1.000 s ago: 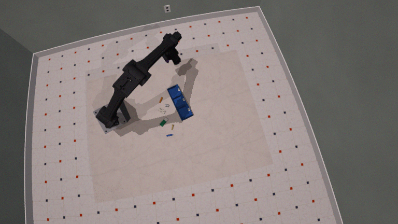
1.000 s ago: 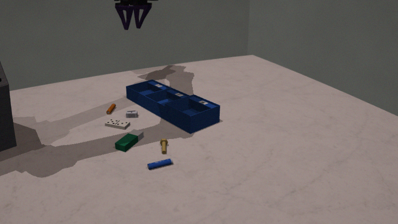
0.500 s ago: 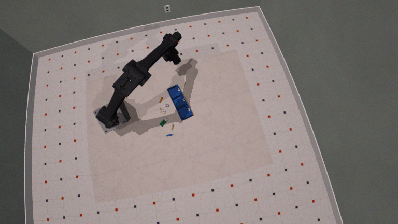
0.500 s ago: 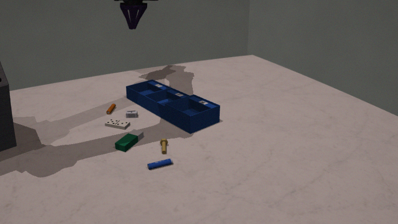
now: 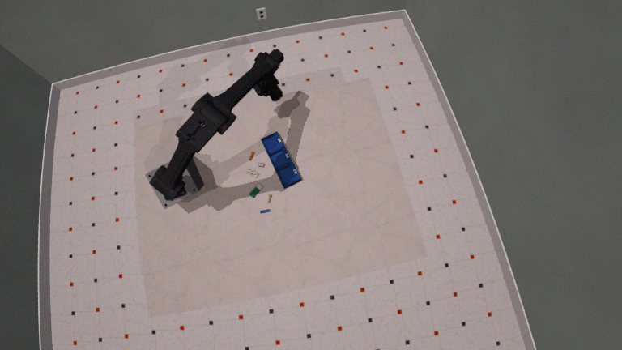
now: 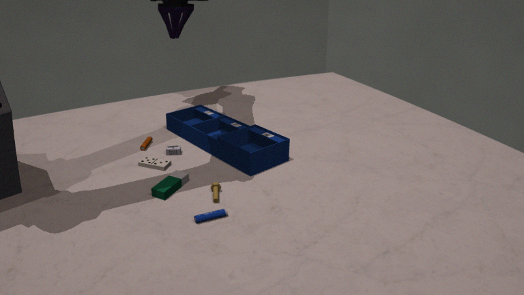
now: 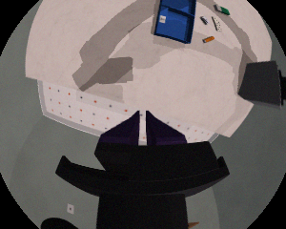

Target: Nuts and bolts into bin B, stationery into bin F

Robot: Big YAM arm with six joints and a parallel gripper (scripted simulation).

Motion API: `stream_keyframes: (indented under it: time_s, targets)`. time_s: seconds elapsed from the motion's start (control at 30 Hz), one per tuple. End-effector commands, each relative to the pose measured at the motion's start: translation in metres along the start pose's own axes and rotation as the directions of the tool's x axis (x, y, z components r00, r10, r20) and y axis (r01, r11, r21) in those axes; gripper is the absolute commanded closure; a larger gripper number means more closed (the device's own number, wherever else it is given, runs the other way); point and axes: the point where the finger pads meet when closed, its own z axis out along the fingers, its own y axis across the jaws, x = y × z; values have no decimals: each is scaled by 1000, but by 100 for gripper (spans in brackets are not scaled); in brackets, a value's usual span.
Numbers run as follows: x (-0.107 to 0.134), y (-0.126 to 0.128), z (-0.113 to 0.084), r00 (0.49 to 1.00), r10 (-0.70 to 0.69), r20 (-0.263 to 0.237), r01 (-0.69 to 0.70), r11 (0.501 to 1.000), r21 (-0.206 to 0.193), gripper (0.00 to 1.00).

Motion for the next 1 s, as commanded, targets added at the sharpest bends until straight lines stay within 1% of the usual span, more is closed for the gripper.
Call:
stream_keyframes:
  time_s: [0.0,0.1,0.2,0.3,0.33,0.37,0.4,0.43,0.47,0.53,0.57,0.63,0.67,0.7,0.73,0.77,0.8,0.83,0.87,0.9,0.93,0.97]
  targets:
    - [7,21,-50,1000,17,-26,-19,997,-76,92]
    - [7,18,-73,999,17,-29,-19,997,-76,92]
    - [7,12,-86,999,17,-31,-19,997,-77,92]
    - [7,17,-104,999,17,-30,-19,997,-78,92]
    - [-2,20,-94,999,33,-26,-34,998,-58,92]
    - [-17,18,-97,1000,-23,-21,22,997,-68,92]
    - [-21,1,-85,998,-64,-14,63,996,-60,92]
    - [-28,-6,-89,997,-72,-8,72,997,-39,92]
    - [-35,-7,-90,993,-120,-7,120,992,-46,92]
    - [-35,-7,-90,993,-120,-7,120,992,-46,92]
    - [-41,-6,-91,992,-122,-12,122,991,-63,92]
    - [-44,-8,-91,992,-123,-12,122,991,-63,92]
    - [-52,-11,-91,985,-172,-7,171,983,-66,92]
    - [-60,-14,-92,984,-181,-7,180,981,-66,92]
    - [-62,-15,-91,984,-181,-8,180,982,-66,92]
    - [-70,-18,-92,973,-229,-3,229,971,-68,92]
    - [-77,-22,-92,971,-238,-2,237,969,-68,92]
    - [-79,-23,-92,971,-238,-4,237,969,-68,92]
    - [-87,-27,-92,958,-286,2,286,956,-70,92]
    - [-94,-31,-93,956,-295,2,294,953,-70,92]
    - [-96,-32,-93,956,-295,0,294,953,-70,92]
    - [-104,-36,-93,940,-342,6,341,937,-72,92]
